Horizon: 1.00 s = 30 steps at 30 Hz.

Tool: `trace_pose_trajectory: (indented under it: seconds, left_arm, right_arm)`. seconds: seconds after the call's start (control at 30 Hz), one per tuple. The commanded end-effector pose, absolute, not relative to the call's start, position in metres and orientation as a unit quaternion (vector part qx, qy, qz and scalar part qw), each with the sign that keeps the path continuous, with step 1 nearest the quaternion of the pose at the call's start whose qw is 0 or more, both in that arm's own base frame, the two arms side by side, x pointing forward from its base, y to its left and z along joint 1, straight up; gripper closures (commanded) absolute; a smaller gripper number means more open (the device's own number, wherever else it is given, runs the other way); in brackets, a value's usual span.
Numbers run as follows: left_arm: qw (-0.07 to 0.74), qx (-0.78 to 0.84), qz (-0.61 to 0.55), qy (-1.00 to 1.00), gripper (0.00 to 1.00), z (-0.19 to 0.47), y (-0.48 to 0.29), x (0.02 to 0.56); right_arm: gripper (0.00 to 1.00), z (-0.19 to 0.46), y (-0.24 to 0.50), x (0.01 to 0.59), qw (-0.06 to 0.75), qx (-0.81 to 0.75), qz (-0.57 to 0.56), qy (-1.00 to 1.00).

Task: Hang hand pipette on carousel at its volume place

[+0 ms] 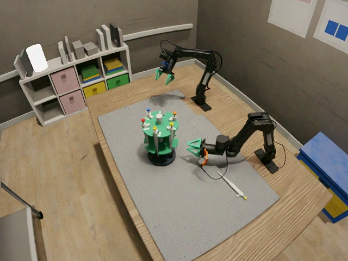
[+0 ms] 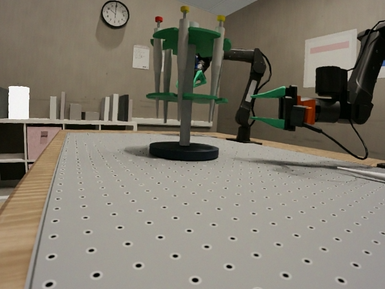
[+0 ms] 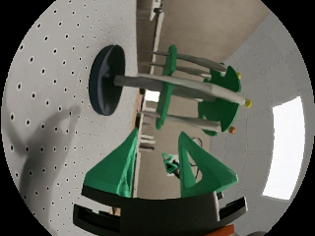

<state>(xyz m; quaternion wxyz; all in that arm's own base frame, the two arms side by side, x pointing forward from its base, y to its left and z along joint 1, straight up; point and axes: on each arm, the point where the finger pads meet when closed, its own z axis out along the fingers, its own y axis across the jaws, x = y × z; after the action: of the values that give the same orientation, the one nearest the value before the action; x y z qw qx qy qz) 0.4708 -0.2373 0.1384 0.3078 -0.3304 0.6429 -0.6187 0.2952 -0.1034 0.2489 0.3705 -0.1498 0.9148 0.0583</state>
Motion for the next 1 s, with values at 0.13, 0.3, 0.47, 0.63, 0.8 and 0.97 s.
trace_pose_trajectory:
  seconds: [0.13, 0.3, 0.47, 0.63, 0.8, 0.97]
  left_arm:
    - [0.327, -0.312, -0.637, 0.625, 0.51, 0.165, -0.223, 0.457]
    - [0.335, -0.3, -0.648, 0.614, 0.51, 0.182, -0.229, 0.463]
    - [0.325, -0.309, -0.619, 0.644, 0.0, 0.16, -0.217, 0.453]
    - [0.343, -0.263, -0.567, 0.701, 0.0, 0.168, -0.185, 0.437]
    - [0.373, -0.206, -0.517, 0.742, 0.0, 0.194, -0.155, 0.429]
    - [0.381, -0.177, -0.479, 0.77, 0.0, 0.199, -0.135, 0.42]
  right_arm:
    - [0.0, 0.253, -0.106, 0.299, 0.381, -0.153, 0.06, 0.91]
    - [0.0, 0.253, -0.106, 0.299, 0.381, -0.153, 0.06, 0.91]
    - [0.0, 0.253, -0.106, 0.299, 0.381, -0.153, 0.06, 0.91]
    - [0.0, 0.253, -0.106, 0.299, 0.381, -0.153, 0.06, 0.91]
    - [0.0, 0.253, -0.106, 0.299, 0.381, -0.153, 0.06, 0.91]
    - [0.0, 0.253, -0.106, 0.299, 0.381, -0.153, 0.06, 0.91]
